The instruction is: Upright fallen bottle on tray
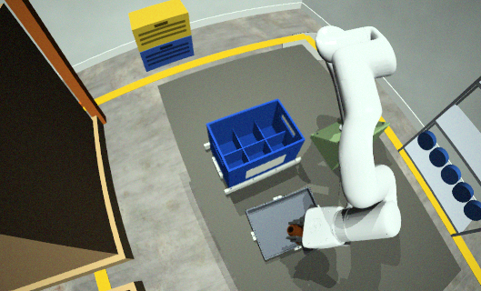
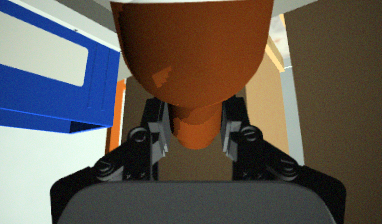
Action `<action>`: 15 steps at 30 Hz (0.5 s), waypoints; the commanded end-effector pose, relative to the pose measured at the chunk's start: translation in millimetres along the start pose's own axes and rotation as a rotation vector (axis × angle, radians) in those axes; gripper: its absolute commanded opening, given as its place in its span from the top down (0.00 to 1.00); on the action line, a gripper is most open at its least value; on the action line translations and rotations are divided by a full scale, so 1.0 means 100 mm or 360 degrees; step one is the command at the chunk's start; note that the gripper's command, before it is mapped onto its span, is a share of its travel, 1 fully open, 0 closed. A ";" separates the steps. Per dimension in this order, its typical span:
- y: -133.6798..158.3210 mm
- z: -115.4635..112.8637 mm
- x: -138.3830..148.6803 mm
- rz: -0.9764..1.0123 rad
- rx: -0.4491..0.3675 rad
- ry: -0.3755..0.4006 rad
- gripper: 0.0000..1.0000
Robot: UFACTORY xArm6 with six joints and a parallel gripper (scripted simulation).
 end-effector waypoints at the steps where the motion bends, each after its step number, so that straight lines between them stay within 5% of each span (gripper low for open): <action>1: 0.00 -0.02 0.01 0.0005 -0.0034 -0.0004 1.00; 15: -0.06 -0.02 0.02 0.0005 -0.0162 -0.0036 1.00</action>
Point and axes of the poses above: the point where the finger pads meet when closed, its own z axis out along the fingers, its own x axis across the jaws, y = z × x, the point moved 7 cm from there along -z, back along the fingers, and after that the axes turned 14 degrees about -z, right-handed, at the moved point
